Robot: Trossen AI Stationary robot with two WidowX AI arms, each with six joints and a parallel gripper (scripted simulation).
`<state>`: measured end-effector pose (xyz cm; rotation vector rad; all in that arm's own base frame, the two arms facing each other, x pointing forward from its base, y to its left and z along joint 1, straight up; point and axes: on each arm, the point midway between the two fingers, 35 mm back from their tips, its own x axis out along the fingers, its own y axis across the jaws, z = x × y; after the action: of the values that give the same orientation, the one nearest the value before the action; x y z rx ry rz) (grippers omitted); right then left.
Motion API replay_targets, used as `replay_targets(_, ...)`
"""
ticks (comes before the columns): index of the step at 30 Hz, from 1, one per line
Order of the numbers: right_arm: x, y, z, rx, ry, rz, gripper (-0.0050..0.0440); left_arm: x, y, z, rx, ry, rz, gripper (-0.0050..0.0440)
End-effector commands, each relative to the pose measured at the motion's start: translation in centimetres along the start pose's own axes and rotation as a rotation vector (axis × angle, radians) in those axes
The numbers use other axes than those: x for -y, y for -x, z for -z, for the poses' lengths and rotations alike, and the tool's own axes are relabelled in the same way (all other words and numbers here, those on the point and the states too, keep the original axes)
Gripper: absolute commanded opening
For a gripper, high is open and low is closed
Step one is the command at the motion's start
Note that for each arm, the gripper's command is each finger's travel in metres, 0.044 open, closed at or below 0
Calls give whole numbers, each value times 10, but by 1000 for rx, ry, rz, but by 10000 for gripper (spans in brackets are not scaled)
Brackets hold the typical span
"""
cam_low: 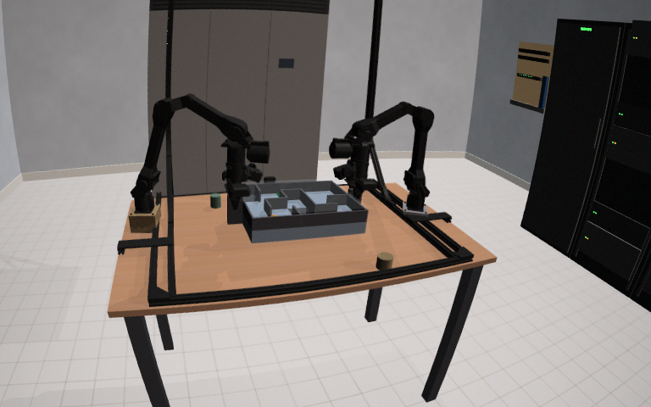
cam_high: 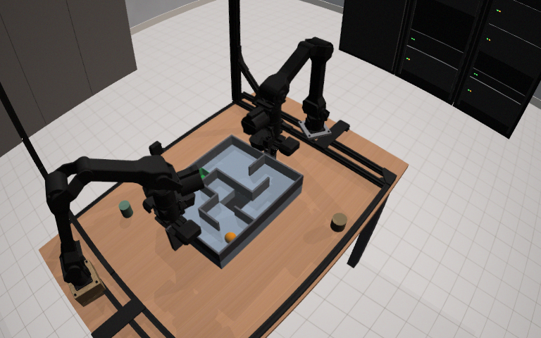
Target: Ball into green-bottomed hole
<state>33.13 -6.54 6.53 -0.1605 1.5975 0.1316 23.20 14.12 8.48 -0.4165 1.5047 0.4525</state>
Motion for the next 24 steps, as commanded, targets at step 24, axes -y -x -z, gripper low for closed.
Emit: replay_targets(24, 1, -13, 0, 71, 0, -9, 20, -1, 15, -1, -64, 0, 10, 20)
